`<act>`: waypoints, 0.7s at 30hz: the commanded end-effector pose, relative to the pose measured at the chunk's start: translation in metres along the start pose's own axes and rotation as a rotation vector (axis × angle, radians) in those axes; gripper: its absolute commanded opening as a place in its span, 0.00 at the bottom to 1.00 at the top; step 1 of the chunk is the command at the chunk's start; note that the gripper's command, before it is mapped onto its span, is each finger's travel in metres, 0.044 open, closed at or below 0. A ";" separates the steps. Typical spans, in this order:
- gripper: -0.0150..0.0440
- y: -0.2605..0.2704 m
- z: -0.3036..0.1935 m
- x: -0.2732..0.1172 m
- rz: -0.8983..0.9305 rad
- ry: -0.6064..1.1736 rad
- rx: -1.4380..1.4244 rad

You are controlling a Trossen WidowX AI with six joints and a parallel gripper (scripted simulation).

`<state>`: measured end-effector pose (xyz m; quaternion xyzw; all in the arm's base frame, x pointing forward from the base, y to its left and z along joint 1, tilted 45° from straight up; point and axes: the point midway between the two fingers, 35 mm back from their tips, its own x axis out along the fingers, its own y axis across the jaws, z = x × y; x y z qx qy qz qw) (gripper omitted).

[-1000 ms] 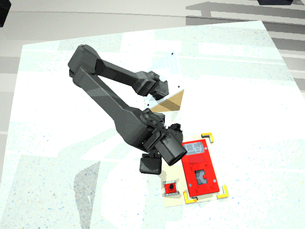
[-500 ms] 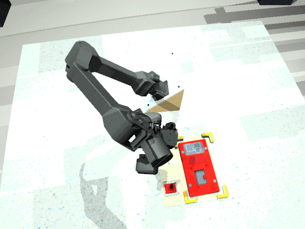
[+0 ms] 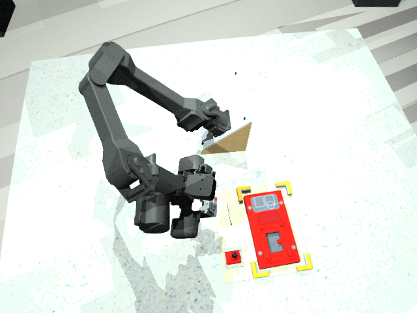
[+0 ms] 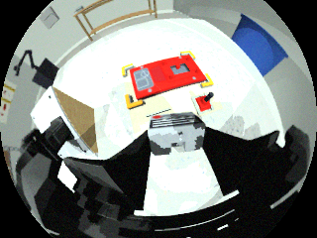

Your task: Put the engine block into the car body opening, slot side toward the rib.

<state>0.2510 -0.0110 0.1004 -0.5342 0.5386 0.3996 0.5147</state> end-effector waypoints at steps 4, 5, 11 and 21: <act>0.25 -0.001 -0.002 -0.003 -0.028 -0.110 -0.013; 0.25 -0.001 -0.002 -0.003 -0.028 -0.110 -0.013; 0.25 -0.001 -0.003 -0.003 -0.028 -0.115 -0.013; 0.25 -0.001 -0.017 0.010 -0.028 -0.247 -0.015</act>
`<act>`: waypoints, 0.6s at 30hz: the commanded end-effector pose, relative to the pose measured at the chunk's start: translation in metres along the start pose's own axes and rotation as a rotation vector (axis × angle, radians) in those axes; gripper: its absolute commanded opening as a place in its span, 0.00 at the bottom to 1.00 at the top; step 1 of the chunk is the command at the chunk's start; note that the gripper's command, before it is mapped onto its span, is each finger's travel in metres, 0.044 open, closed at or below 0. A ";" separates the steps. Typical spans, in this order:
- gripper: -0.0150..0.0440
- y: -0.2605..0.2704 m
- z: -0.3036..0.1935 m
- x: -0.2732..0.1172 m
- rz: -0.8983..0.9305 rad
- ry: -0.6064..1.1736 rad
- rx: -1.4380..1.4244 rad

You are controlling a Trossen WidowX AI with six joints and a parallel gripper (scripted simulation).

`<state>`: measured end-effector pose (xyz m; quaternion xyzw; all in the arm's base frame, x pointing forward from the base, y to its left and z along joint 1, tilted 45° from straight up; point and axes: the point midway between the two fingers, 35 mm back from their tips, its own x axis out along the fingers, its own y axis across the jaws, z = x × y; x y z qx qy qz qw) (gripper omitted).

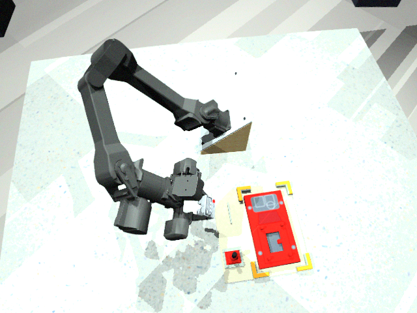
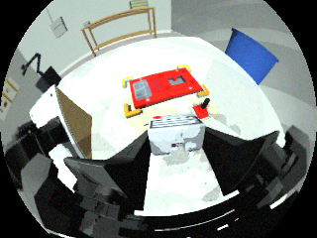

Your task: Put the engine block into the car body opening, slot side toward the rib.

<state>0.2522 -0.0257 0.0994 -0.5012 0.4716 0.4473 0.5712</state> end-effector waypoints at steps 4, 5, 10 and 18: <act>0.25 0.002 -0.010 0.011 0.004 -0.040 -0.004; 0.25 0.002 -0.011 0.012 0.004 -0.040 -0.004; 0.25 0.002 -0.018 0.018 0.004 -0.039 -0.004; 0.25 0.002 -0.028 0.027 0.004 -0.039 -0.004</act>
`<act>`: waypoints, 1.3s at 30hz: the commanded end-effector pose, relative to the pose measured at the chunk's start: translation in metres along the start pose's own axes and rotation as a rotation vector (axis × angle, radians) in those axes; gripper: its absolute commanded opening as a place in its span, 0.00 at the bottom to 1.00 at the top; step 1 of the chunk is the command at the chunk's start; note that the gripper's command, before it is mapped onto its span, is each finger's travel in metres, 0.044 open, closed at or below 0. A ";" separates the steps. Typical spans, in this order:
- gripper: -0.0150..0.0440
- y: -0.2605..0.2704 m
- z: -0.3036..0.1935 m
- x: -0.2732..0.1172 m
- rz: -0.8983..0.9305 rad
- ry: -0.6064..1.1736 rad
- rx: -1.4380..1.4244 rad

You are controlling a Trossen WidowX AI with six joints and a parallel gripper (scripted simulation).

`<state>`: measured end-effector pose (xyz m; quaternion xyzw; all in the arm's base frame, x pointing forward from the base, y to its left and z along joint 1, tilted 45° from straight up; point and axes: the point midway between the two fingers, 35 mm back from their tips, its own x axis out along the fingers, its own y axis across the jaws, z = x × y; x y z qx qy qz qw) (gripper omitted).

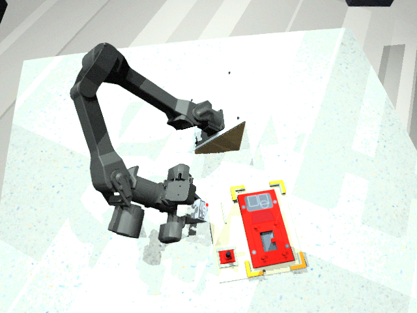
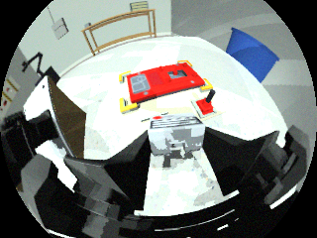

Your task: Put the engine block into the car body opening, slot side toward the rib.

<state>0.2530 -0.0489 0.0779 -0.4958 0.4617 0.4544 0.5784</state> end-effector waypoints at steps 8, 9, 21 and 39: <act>0.25 0.002 -0.014 0.015 0.007 -0.008 -0.002; 0.25 0.002 -0.015 0.016 0.007 -0.008 -0.002; 0.25 0.002 -0.031 0.029 0.007 -0.007 -0.002; 0.25 0.003 -0.054 0.049 0.008 -0.006 -0.002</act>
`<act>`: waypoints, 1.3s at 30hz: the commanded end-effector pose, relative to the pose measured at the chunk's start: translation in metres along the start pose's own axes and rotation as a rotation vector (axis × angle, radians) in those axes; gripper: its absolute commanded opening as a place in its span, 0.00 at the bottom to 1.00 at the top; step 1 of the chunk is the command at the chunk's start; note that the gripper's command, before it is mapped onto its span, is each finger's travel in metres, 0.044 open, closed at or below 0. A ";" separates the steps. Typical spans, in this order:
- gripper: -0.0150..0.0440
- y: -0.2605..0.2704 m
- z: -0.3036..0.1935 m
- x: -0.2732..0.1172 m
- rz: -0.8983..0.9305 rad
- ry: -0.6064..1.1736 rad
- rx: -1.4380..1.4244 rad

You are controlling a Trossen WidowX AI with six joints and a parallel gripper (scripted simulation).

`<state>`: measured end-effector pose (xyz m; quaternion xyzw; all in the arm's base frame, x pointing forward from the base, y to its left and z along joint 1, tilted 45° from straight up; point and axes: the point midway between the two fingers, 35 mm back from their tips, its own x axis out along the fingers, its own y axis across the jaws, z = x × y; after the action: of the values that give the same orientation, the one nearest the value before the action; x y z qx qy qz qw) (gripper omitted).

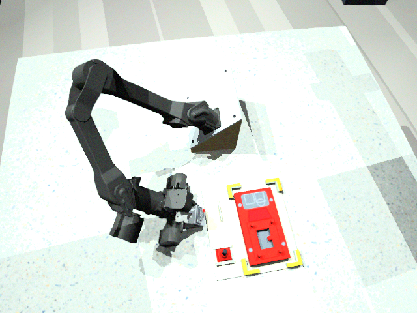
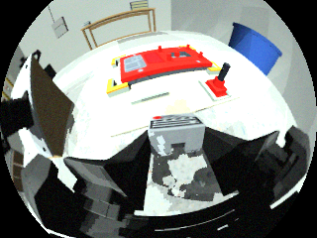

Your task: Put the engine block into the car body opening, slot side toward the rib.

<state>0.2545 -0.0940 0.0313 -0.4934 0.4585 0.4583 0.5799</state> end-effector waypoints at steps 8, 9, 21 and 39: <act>0.52 0.000 0.000 0.000 0.000 -0.003 -0.001; 0.57 0.000 0.000 0.000 0.000 -0.003 -0.001; 1.00 0.000 0.000 0.000 0.000 -0.003 -0.001; 1.00 -0.001 0.005 -0.045 0.004 0.006 0.000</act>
<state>0.2499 -0.0922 0.0697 -0.4932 0.4589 0.4589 0.5794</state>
